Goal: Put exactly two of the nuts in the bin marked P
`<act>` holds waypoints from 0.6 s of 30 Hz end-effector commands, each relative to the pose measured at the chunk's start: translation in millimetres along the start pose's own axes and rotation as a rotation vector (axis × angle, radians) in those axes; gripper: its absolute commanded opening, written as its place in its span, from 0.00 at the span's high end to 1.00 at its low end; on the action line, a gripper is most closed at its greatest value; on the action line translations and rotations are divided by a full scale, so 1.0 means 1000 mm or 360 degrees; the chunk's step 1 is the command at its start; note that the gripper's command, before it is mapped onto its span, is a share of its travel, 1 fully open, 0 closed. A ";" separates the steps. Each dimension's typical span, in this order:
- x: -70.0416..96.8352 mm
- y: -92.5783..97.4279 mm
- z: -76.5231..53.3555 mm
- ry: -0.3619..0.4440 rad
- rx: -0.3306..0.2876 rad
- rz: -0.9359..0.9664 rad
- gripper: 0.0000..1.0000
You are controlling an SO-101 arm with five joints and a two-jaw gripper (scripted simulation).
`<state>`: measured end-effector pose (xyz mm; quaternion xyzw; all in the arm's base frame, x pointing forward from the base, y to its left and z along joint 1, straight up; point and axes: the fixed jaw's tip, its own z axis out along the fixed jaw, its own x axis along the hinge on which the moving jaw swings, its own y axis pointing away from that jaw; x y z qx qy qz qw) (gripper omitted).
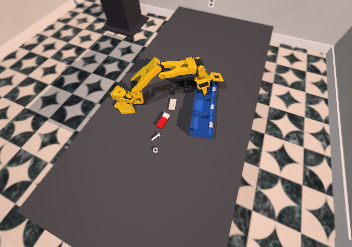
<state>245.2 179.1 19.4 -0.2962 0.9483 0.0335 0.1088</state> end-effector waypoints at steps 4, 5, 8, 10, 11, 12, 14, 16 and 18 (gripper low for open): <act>-0.012 0.002 -0.018 -0.0132 -0.0004 -0.0023 0.83; -0.012 0.002 -0.018 -0.0132 -0.0004 -0.0023 0.83; -0.012 0.002 -0.018 -0.0132 -0.0004 -0.0023 0.83; -0.013 0.002 -0.019 -0.0132 -0.0004 -0.0023 0.83; -0.013 0.002 -0.020 -0.0132 -0.0004 -0.0023 0.83; -0.013 0.002 -0.021 -0.0133 -0.0004 -0.0023 0.83; -0.013 0.002 -0.024 -0.0134 -0.0004 -0.0023 0.83; -0.013 0.002 -0.029 -0.0136 -0.0004 -0.0023 0.83; -0.014 0.002 -0.034 -0.0138 -0.0004 -0.0022 0.83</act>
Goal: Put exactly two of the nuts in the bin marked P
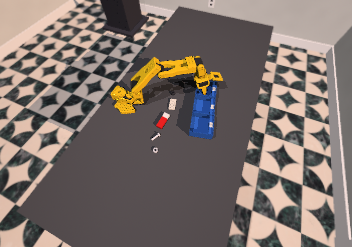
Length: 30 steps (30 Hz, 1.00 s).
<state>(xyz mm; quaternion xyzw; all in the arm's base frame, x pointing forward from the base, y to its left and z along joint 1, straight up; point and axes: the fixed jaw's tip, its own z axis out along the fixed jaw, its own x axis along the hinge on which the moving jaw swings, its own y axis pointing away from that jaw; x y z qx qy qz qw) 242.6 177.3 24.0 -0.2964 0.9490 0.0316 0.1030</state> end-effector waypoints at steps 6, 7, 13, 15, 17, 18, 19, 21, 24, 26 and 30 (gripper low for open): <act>-0.015 0.002 -0.041 -0.0162 -0.0004 -0.0022 0.83; -0.015 0.002 -0.044 -0.0164 -0.0004 -0.0022 0.83; -0.013 0.002 -0.059 -0.0170 -0.0004 -0.0022 0.83; -0.013 0.002 -0.061 -0.0171 -0.0004 -0.0022 0.83; -0.013 0.002 -0.063 -0.0171 -0.0004 -0.0022 0.83; -0.013 0.002 -0.063 -0.0171 -0.0004 -0.0022 0.83; -0.013 0.002 -0.063 -0.0171 -0.0004 -0.0022 0.83; -0.013 0.002 -0.063 -0.0171 -0.0004 -0.0022 0.83; -0.013 0.002 -0.063 -0.0171 -0.0004 -0.0022 0.83; -0.013 0.002 -0.063 -0.0171 -0.0004 -0.0022 0.83; -0.013 0.002 -0.063 -0.0171 -0.0004 -0.0022 0.83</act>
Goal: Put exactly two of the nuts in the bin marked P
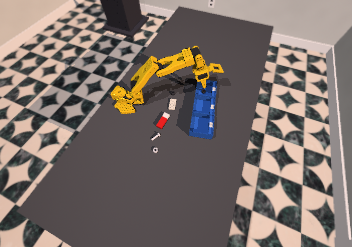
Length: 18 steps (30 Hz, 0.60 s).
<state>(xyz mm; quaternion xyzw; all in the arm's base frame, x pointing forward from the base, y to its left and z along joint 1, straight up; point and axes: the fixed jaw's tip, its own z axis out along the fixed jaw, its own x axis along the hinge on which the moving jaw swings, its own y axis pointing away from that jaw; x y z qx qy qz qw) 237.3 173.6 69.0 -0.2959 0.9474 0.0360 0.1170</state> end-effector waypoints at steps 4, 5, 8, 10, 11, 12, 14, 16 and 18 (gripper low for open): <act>-0.010 0.002 -0.017 -0.0125 -0.0005 -0.0022 0.83; -0.010 0.002 -0.017 -0.0125 -0.0005 -0.0022 0.83; -0.010 0.002 -0.017 -0.0125 -0.0005 -0.0022 0.83; -0.010 0.002 -0.017 -0.0125 -0.0004 -0.0022 0.83; -0.010 0.002 -0.017 -0.0124 -0.0004 -0.0023 0.83; -0.010 0.002 -0.017 -0.0124 -0.0005 -0.0025 0.83; -0.009 0.003 -0.018 -0.0120 -0.0005 -0.0036 0.83; -0.008 0.004 -0.018 -0.0112 -0.0005 -0.0057 0.83; -0.005 0.005 -0.019 -0.0099 -0.0007 -0.0092 0.82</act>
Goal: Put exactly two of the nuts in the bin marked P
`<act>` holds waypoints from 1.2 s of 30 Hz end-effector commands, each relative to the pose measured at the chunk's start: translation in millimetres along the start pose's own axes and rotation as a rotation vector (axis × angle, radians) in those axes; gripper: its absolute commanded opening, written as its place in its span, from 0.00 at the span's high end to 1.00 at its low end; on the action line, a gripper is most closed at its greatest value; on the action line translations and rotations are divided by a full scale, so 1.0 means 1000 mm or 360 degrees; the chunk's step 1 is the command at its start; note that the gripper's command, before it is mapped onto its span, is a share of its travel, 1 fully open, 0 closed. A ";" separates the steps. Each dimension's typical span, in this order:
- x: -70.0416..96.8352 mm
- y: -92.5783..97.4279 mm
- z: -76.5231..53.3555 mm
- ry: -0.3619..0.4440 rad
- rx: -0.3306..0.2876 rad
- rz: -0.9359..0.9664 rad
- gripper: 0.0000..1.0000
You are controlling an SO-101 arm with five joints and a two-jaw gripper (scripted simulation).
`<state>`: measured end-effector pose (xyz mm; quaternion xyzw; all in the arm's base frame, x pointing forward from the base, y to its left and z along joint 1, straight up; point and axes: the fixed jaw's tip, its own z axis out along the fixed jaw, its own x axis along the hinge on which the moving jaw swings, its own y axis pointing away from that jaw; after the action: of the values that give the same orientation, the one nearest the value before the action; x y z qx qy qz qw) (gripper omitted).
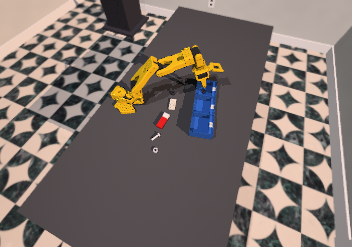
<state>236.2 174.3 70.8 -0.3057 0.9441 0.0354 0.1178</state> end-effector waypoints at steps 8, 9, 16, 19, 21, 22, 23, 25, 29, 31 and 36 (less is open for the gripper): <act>0.009 0.010 -0.021 -0.0032 -0.0014 -0.0242 0.82; 0.012 0.011 -0.021 -0.0017 -0.0016 -0.0283 0.81; 0.046 0.021 -0.025 0.0099 -0.0047 -0.0618 0.80; 0.063 0.024 -0.026 0.0150 -0.0066 -0.0767 0.79; 0.075 0.025 -0.026 0.0181 -0.0079 -0.0860 0.79; 0.075 0.025 -0.026 0.0181 -0.0079 -0.0860 0.79; 0.075 0.025 -0.026 0.0181 -0.0079 -0.0860 0.79; 0.085 0.026 -0.025 0.0209 -0.0092 -0.0944 0.78; 0.104 0.027 -0.024 0.0254 -0.0115 -0.1080 0.78; 0.110 0.027 -0.024 0.0270 -0.0124 -0.1128 0.78; 0.119 0.028 -0.023 0.0291 -0.0136 -0.1190 0.77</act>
<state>122.9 123.8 56.6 -0.6234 0.7818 -0.0015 -0.0105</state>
